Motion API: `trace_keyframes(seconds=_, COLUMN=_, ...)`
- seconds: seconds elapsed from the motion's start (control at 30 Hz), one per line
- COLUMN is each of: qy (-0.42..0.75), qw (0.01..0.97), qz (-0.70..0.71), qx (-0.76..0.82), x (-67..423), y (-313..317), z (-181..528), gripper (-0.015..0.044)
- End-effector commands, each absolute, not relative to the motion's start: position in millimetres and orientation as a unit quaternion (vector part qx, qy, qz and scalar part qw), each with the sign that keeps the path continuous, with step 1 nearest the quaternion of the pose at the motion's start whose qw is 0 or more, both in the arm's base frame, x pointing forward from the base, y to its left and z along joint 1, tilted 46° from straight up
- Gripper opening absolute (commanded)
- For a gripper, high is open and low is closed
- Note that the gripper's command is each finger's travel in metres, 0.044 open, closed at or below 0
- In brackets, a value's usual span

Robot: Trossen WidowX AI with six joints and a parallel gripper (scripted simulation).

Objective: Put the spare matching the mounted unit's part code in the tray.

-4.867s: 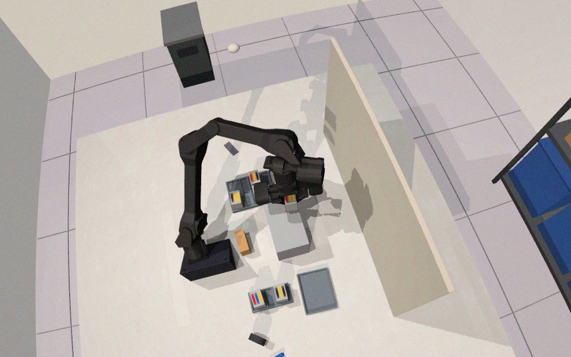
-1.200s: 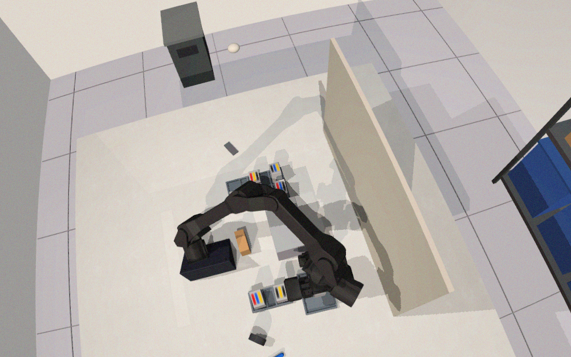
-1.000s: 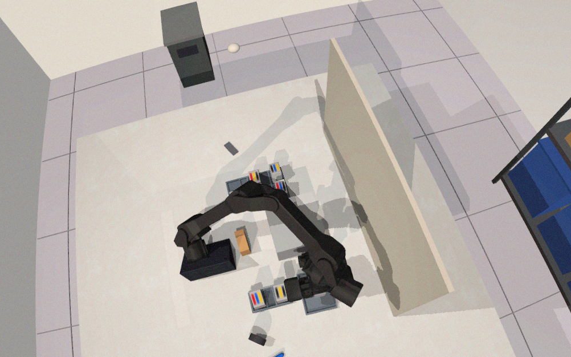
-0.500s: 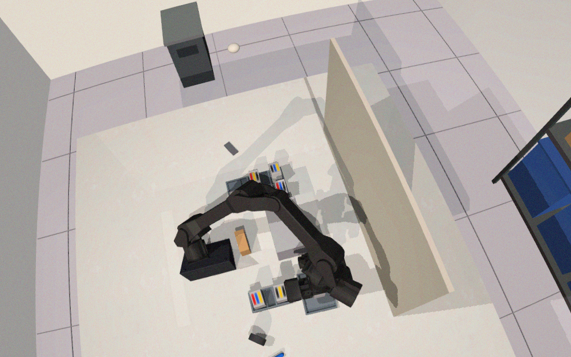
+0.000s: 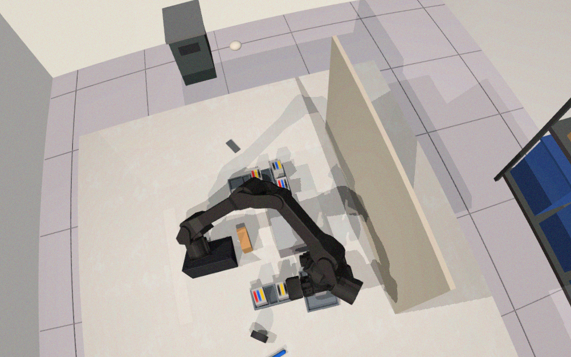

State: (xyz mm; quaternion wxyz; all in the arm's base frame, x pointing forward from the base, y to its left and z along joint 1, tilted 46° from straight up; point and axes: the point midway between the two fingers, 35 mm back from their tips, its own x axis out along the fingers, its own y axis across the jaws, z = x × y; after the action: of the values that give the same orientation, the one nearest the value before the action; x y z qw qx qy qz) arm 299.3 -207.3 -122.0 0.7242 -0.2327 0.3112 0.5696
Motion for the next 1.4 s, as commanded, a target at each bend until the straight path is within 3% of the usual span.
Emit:
trace_keyframes(seconds=0.0, qy=0.311, qw=0.726, qz=0.568, qx=-0.230, x=299.7, y=-204.9, z=-124.0, gripper=0.0000)
trace_keyframes(seconds=0.1, qy=0.311, qw=0.726, qz=0.568, qx=-0.230, x=299.8, y=-203.2, z=-125.5, gripper=0.0000)
trace_keyframes(seconds=0.67, qy=0.311, qw=0.724, qz=0.570, qx=-0.233, x=299.9, y=-206.1, z=-122.7, gripper=0.0440)
trace_keyframes(seconds=0.97, qy=0.313, qw=0.725, qz=0.568, qx=-0.231, x=282.3, y=-276.2, z=-50.2, gripper=0.0440)
trace_keyframes(seconds=1.37, qy=0.314, qw=0.731, qz=0.559, qx=-0.234, x=283.3, y=-278.7, z=-52.4, gripper=0.0440)
